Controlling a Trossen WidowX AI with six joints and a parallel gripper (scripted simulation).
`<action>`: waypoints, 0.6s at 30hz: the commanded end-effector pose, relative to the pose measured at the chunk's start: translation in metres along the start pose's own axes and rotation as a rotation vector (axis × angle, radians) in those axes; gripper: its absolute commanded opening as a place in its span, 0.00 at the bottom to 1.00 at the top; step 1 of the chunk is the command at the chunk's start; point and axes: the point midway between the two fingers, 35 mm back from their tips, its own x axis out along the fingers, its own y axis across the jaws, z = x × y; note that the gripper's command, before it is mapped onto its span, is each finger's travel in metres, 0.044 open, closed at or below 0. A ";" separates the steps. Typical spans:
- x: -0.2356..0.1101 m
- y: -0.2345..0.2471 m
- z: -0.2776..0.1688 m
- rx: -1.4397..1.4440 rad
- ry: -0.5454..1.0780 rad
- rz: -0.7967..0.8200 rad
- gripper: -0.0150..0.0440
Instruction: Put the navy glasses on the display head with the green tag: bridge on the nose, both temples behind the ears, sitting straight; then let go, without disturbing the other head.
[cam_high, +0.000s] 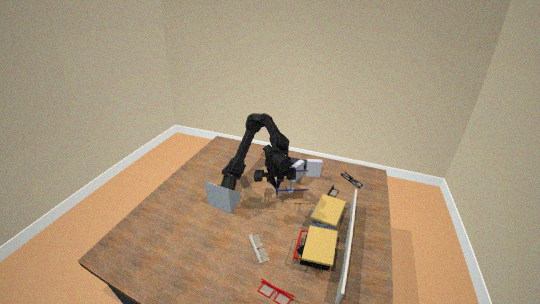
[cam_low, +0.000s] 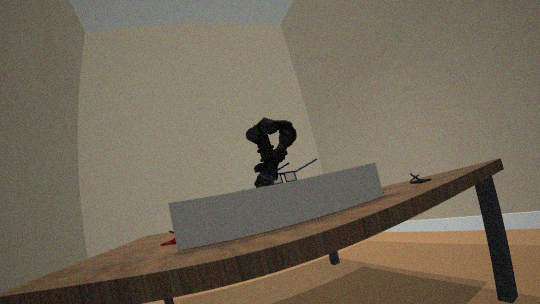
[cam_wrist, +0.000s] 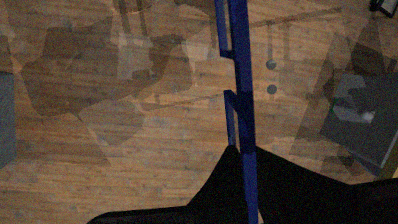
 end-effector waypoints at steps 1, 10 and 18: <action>-0.011 0.004 -0.022 0.014 0.000 -0.052 0.25; -0.029 0.021 -0.057 0.041 0.006 -0.148 0.25; -0.045 0.042 -0.086 0.063 0.019 -0.239 0.25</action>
